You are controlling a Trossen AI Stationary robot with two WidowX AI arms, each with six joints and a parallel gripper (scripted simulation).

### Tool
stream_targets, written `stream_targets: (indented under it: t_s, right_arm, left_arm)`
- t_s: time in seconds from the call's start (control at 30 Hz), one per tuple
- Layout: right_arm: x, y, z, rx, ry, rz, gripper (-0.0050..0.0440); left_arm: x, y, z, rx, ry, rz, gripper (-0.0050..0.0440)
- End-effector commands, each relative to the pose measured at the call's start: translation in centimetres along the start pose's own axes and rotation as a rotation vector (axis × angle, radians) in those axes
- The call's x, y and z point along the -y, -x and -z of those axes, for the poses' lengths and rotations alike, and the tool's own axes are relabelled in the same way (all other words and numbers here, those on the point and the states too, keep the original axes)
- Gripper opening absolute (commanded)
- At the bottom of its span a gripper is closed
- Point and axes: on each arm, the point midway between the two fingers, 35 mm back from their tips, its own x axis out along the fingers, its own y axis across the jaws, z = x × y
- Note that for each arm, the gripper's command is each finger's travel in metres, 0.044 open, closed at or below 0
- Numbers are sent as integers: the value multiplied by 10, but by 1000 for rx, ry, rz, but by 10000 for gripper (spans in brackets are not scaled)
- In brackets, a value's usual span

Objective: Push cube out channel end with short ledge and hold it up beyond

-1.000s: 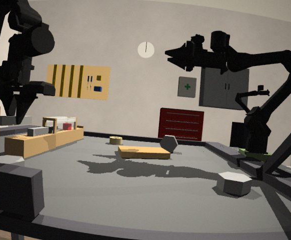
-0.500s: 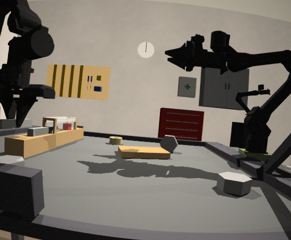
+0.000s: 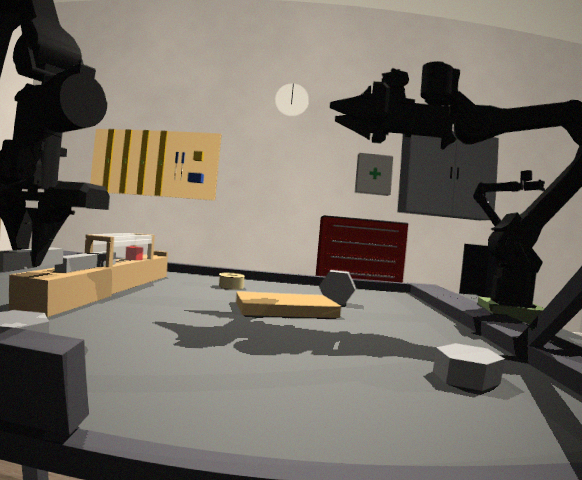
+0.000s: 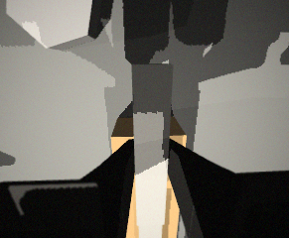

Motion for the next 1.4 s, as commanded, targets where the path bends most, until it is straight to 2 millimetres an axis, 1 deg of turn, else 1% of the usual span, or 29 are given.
stream_targets:
  t_s: [0.0, 0.17, 0.5, 0.53, 0.63, 0.7, 0.8, 0.87, 1.27, 1.37]
  right_arm:
    - [0, 1, -7, 17, 0, 0, 400]
    - [0, 1, -7, 17, 0, 0, 400]
    - [0, 1, -7, 17, 0, 0, 400]
    - [0, 1, -7, 17, 0, 0, 400]
    - [0, 1, -7, 17, 0, 0, 400]
    - [0, 1, -7, 17, 0, 0, 400]
    - [0, 1, -7, 17, 0, 0, 400]
    - [0, 1, -7, 17, 0, 0, 400]
    - [0, 1, -7, 17, 0, 0, 400]
    - [0, 1, -7, 17, 0, 0, 400]
  left_arm:
    - [-3, -2, -1, 2, -5, -9, 0]
    - [-2, -7, 0, 1, -5, -7, 0]
    - [-2, -7, 0, 1, -5, -7, 0]
    - [-2, -7, 4, 0, -5, -7, 0]
    - [-2, -7, 9, 0, -3, -7, 0]
    - [-2, -7, 12, 1, -3, -9, 0]
    - [-2, -7, 10, 1, -3, -9, 0]
    - [-2, -6, 16, 2, -3, -11, 0]
    - [-3, -4, 32, 5, -2, -18, 0]
    - [-3, -4, 30, 5, -1, -18, 0]
